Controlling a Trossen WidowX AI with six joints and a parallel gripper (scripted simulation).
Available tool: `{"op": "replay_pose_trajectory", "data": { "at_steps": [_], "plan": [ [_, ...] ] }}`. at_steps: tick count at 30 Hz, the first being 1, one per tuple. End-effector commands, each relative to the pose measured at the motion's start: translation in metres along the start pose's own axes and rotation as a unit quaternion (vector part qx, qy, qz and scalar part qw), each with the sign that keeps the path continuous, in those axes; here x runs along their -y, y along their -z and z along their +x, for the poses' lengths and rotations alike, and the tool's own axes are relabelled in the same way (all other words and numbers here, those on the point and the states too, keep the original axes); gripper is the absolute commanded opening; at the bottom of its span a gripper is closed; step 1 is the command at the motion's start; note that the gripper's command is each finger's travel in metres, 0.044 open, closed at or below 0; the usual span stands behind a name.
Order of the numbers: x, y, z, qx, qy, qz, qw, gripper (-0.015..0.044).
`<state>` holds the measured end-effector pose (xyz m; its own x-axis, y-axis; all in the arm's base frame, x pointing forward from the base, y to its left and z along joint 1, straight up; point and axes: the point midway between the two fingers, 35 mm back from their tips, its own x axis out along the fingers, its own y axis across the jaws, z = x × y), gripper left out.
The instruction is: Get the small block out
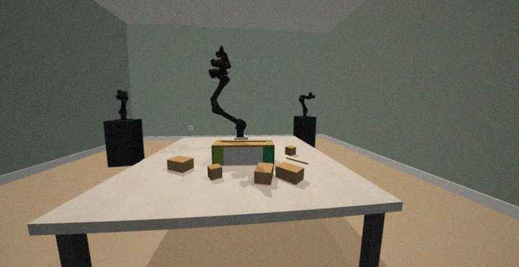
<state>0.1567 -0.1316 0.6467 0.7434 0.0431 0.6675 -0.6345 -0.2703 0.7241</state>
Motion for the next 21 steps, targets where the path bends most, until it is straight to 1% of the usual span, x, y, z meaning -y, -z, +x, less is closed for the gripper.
{"op": "replay_pose_trajectory", "data": {
  "at_steps": [1, 4, 12, 16, 21],
  "plan": [
    [0.000, 0.001, 0.000, 0.000, -0.001, -0.002, 1.000, 0.0400],
    [-0.007, 0.013, -0.004, -0.004, -0.010, -0.036, 0.999, 0.0400],
    [-0.024, 0.082, -0.017, -0.035, -0.045, -0.204, 0.977, 0.0400],
    [-0.018, 0.140, -0.023, -0.071, -0.062, -0.332, 0.938, 0.0400],
    [0.010, 0.202, -0.026, -0.117, -0.067, -0.469, 0.873, 0.0400]
  ]
}}
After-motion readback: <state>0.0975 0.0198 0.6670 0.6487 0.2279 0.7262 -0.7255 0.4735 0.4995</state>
